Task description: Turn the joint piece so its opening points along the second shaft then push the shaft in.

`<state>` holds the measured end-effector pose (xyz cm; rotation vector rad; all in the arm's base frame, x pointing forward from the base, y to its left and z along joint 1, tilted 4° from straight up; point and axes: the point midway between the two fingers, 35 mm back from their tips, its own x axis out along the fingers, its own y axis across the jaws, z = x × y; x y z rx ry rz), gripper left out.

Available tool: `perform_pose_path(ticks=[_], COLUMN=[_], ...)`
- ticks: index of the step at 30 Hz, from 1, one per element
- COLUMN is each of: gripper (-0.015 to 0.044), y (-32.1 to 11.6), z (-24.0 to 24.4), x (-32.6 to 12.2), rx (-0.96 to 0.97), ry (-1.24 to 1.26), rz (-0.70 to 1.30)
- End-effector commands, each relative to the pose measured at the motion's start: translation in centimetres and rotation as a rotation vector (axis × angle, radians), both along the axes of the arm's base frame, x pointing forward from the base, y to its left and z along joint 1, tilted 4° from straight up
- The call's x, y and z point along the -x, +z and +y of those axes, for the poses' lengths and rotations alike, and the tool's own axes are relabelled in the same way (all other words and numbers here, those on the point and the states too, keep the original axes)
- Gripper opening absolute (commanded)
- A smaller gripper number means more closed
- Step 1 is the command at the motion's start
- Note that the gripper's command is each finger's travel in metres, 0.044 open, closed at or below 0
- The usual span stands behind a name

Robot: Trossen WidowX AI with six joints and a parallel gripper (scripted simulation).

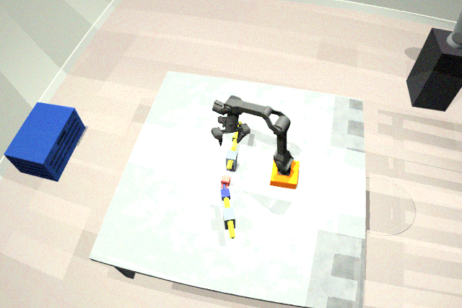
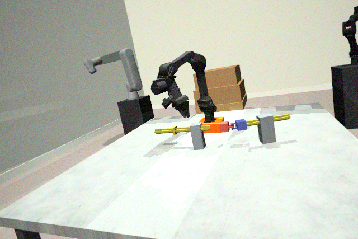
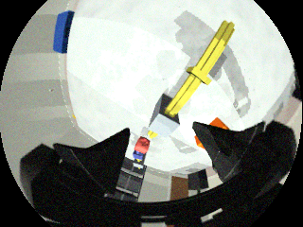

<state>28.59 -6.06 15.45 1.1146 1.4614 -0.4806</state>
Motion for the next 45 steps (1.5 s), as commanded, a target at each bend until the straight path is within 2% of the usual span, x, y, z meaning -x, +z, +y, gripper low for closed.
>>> perform_pose_path(ticks=[1,14,29,37,45], gripper=[0.0440,0.0440,0.0440,0.0440,0.0440], y=[-0.2,-0.4,-0.3,-0.4,-1.7], z=[-2.1,-8.3,-14.9,-15.0,-15.1], x=[-0.3,0.4,2.2,2.3,2.1], rx=[0.068,0.258,0.406,0.407,0.393], ry=[0.119,0.503,0.955,0.937,0.668], rz=[-0.043,-0.121,-0.120,-0.115,-0.060])
